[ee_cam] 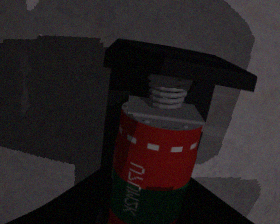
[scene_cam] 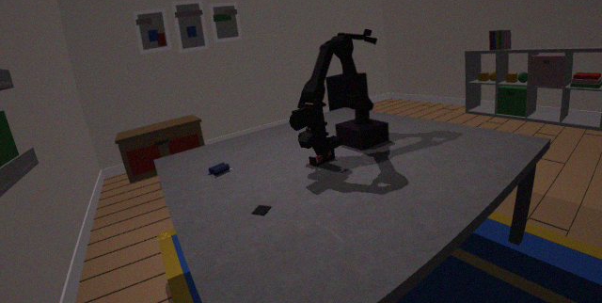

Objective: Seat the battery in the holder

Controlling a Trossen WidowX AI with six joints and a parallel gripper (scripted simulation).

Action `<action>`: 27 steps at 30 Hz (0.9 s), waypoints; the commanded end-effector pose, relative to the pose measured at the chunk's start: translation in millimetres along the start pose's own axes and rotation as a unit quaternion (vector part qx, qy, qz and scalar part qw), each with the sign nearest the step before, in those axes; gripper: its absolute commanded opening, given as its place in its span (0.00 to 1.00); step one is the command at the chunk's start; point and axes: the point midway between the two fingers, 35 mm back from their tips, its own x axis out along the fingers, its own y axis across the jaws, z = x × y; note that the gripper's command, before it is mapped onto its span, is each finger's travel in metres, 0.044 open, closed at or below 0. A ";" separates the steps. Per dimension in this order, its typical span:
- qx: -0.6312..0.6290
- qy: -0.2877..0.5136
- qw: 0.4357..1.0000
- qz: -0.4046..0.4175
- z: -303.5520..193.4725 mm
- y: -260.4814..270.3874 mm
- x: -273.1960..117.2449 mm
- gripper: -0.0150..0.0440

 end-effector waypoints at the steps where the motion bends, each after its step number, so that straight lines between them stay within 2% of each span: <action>1: 0.003 -0.012 1.000 -0.001 4.5 -0.3 -0.9 0.40; 27: 0.003 -0.009 1.000 0.001 -10.3 -0.3 1.6 0.40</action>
